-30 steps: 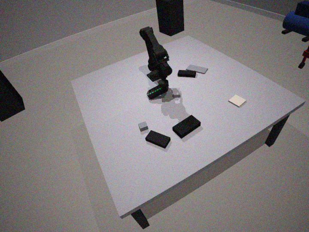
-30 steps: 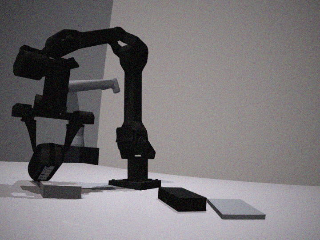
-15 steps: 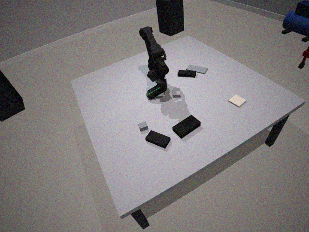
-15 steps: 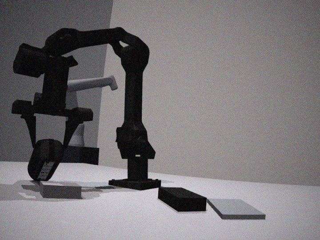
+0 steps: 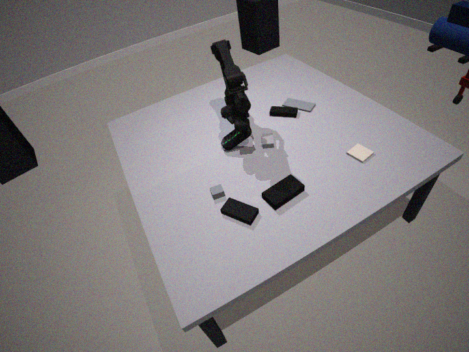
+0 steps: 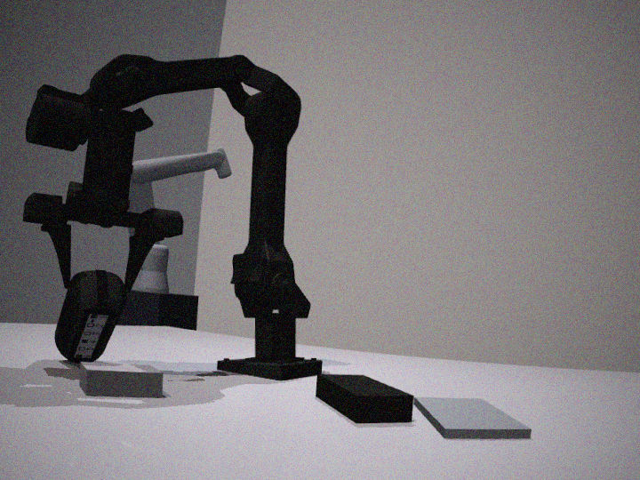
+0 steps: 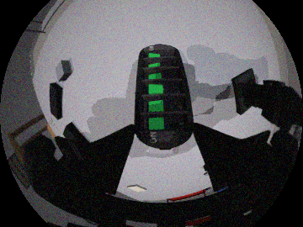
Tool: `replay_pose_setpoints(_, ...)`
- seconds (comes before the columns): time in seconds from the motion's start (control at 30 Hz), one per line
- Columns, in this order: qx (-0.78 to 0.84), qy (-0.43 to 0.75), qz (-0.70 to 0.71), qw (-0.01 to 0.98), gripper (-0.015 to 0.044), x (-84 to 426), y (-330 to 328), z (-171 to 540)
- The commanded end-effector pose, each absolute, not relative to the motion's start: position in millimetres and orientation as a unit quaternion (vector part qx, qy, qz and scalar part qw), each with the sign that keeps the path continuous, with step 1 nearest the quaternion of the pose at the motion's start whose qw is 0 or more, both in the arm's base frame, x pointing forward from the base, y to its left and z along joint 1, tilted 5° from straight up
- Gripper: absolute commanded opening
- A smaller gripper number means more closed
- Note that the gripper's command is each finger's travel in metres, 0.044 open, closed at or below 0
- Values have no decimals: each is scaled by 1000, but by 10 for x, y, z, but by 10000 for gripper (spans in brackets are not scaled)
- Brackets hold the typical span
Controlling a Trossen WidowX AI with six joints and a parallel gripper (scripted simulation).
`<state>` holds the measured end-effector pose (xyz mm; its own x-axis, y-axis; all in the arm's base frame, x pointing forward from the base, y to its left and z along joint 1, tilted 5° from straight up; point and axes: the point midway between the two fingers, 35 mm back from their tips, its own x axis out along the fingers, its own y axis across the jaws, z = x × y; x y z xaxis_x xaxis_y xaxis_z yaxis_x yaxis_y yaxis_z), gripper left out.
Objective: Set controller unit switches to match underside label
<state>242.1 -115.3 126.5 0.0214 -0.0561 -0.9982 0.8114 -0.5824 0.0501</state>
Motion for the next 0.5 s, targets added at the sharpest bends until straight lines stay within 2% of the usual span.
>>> replay_pose_setpoints(0.0,629,300,-629,345,336,2405,-1185,1302)
replay_pose_setpoints(0.47,636,304,-622,341,336,2357,-1246,1352)
